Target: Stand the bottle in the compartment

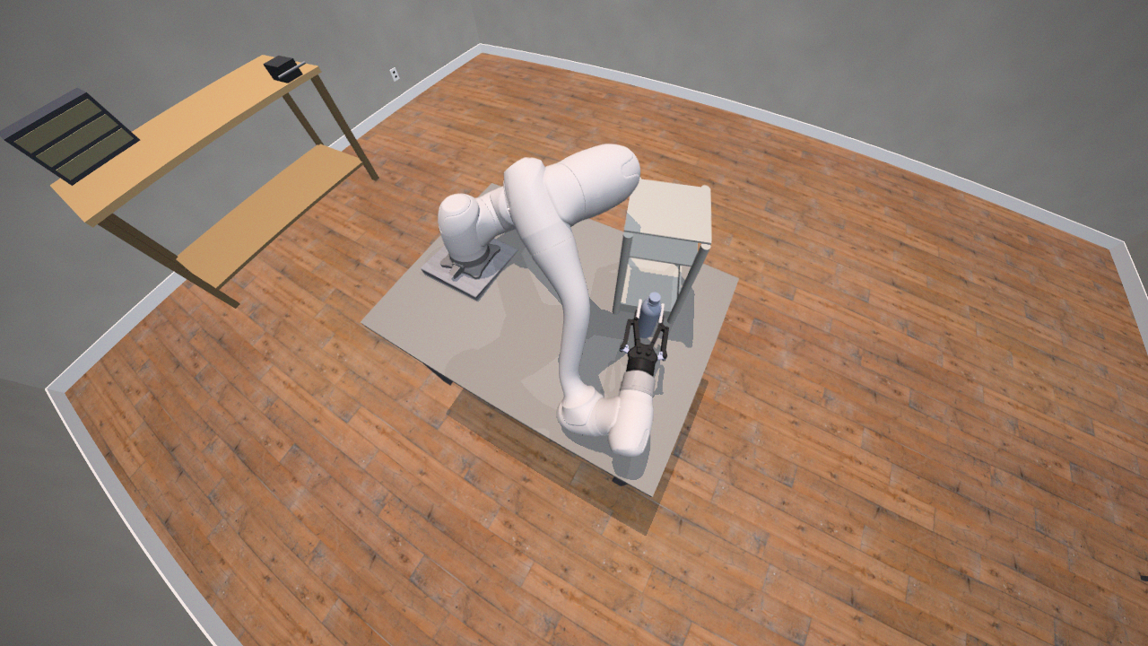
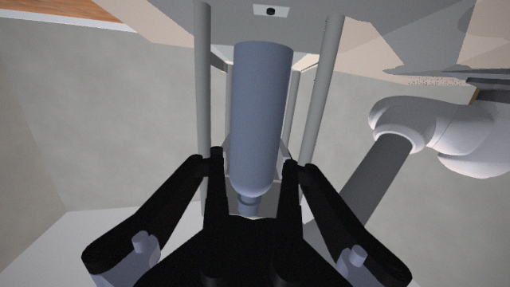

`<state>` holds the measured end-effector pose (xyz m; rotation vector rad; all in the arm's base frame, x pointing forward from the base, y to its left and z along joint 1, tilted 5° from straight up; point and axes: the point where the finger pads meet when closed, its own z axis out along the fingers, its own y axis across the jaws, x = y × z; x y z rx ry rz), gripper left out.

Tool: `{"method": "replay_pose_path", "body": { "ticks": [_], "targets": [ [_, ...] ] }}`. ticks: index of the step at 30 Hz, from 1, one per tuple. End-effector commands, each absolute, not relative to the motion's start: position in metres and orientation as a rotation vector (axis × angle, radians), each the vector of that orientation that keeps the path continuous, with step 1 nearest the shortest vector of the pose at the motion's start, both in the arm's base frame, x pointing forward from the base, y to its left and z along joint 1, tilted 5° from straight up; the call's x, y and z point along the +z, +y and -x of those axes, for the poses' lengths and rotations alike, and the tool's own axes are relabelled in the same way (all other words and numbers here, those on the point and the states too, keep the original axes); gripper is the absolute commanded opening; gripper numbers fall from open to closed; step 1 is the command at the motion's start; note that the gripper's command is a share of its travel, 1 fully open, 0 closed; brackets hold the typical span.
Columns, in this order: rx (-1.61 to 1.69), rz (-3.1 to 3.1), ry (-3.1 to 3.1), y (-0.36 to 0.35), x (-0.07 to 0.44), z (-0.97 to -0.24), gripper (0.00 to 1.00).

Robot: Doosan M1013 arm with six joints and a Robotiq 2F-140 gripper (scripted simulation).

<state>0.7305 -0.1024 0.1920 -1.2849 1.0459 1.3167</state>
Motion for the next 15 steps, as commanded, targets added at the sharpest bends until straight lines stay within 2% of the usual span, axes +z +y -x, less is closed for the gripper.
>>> {"method": "replay_pose_path", "body": {
  "ticks": [1,15],
  "targets": [
    [1.339,1.309,1.029,-0.1027,0.1923,-0.7304,0.00],
    [1.346,1.316,1.024,-0.1018,0.1924,-0.7301,0.00]
  ]
}}
